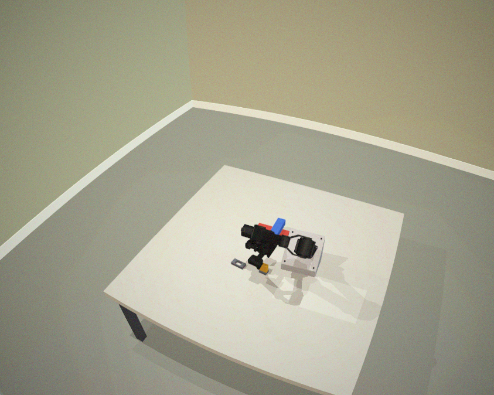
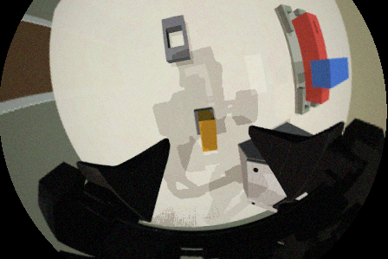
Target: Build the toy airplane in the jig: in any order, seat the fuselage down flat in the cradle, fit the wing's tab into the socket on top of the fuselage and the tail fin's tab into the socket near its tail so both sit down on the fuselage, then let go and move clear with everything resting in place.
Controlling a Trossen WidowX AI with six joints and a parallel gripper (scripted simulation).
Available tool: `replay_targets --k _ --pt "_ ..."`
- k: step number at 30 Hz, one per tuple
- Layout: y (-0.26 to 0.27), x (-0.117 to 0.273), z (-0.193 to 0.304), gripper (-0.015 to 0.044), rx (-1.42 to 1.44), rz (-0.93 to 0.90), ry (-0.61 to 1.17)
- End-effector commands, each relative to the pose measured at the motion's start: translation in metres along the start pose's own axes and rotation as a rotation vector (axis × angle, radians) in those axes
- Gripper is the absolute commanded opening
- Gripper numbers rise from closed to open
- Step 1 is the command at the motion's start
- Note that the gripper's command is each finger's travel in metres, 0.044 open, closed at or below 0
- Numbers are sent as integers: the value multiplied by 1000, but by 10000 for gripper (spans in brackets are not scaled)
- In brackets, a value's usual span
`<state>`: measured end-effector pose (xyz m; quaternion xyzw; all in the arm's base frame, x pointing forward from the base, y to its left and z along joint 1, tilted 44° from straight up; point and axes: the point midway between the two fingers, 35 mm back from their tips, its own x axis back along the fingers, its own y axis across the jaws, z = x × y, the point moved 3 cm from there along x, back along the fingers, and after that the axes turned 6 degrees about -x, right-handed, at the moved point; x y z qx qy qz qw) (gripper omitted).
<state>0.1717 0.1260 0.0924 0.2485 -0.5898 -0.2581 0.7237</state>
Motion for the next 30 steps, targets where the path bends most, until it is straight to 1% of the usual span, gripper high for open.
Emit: replay_targets --k 1,25,30 --pt "-1 -8 1 440 -11 -3 8" --pt "0 -44 4 440 -11 -9 9" --pt "0 -44 4 309 -11 -9 9"
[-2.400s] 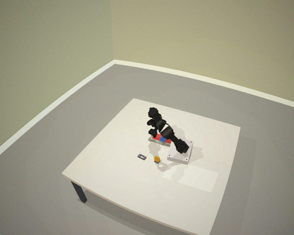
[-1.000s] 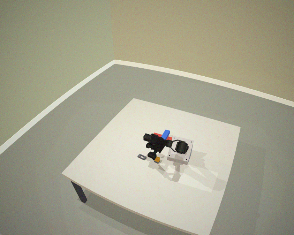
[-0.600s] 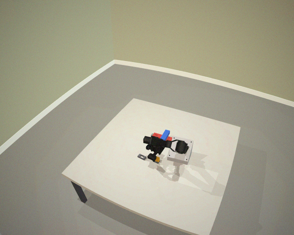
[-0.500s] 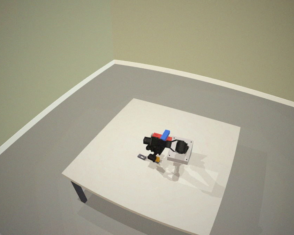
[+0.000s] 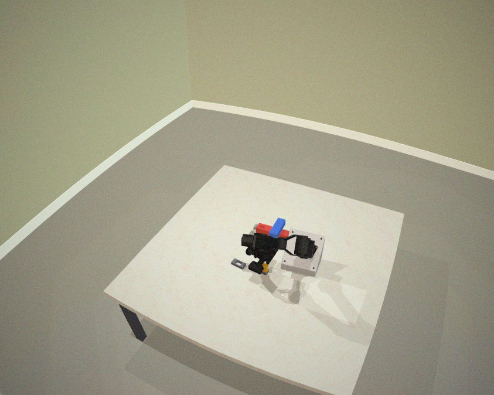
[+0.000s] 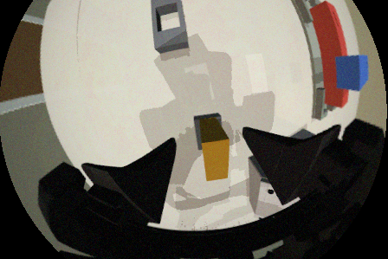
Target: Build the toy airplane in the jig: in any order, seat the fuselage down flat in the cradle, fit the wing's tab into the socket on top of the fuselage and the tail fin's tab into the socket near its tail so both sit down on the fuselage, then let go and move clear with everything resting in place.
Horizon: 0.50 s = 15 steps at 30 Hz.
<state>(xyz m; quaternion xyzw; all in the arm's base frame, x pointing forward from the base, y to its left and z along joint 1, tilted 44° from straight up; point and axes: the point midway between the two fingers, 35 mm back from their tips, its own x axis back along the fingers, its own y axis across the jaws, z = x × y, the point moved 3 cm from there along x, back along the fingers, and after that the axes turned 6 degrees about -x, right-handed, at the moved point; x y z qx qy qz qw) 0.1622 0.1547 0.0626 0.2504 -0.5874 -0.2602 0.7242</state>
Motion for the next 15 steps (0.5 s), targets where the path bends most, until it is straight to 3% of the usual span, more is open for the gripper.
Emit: replay_targets --k 1,9,15 --pt "-1 -1 2 282 -9 -2 5" --pt "-1 -1 2 72 -9 -2 5" --pt "-1 -1 2 32 -9 -2 5"
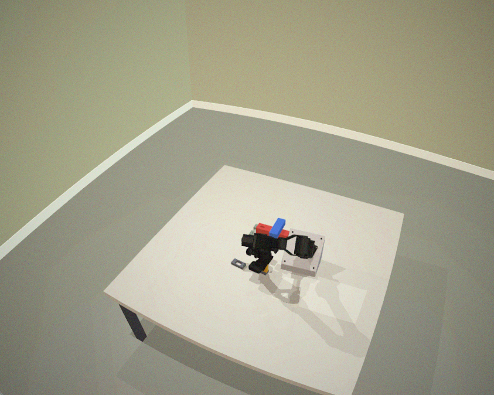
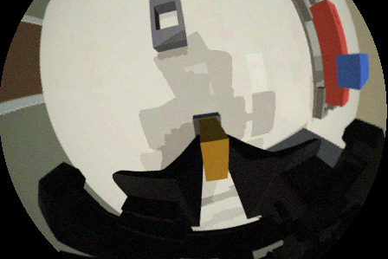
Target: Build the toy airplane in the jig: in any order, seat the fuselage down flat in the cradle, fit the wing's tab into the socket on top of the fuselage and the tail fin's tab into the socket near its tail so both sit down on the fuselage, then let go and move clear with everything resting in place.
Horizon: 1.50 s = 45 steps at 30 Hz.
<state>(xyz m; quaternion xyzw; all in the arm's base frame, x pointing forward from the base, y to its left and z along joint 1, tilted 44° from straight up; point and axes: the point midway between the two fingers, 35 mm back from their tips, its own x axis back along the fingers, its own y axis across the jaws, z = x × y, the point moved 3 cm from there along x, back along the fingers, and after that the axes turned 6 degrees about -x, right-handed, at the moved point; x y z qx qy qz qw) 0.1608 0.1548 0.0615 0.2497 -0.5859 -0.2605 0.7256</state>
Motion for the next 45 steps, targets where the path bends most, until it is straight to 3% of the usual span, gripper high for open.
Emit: replay_targets --k 1,3,45 --pt "0 0 0 26 -7 -3 2" --pt "0 0 0 0 -7 -3 2" --pt "-2 112 -6 0 -9 14 -1"
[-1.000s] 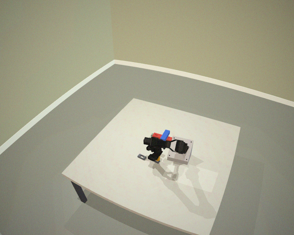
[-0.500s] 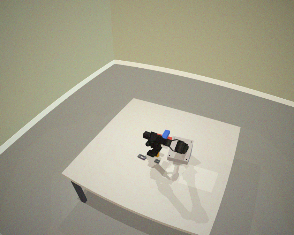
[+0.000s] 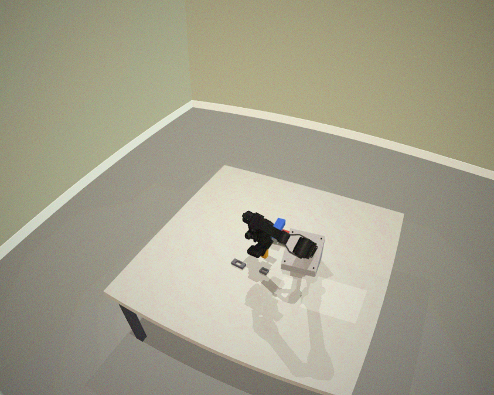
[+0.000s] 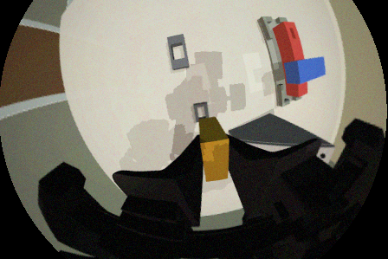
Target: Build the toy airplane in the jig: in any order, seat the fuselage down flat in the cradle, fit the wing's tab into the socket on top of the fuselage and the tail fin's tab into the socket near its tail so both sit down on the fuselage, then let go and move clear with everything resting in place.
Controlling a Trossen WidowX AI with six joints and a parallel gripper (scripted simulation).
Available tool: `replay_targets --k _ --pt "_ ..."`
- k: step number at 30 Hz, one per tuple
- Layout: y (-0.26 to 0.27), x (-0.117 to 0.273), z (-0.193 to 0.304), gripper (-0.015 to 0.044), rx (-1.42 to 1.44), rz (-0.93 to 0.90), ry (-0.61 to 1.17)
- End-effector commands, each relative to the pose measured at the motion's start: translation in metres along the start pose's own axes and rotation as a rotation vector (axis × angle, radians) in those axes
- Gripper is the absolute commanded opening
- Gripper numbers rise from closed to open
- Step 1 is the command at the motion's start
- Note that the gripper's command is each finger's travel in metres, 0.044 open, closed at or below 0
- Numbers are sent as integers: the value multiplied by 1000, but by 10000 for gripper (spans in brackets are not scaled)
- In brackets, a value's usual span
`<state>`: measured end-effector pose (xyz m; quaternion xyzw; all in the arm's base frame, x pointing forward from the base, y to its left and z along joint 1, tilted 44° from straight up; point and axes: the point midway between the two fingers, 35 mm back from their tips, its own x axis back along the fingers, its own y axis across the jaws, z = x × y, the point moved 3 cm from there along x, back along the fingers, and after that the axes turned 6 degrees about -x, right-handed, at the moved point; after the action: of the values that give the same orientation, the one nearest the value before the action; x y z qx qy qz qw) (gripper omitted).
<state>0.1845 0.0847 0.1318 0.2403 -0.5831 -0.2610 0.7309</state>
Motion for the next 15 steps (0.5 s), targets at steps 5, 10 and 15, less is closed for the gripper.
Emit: replay_targets --k 5,10,15 --pt "1 25 4 0 10 -5 -4" --pt "1 30 4 0 11 -8 -4" --pt "-4 31 -8 0 18 -6 -5"
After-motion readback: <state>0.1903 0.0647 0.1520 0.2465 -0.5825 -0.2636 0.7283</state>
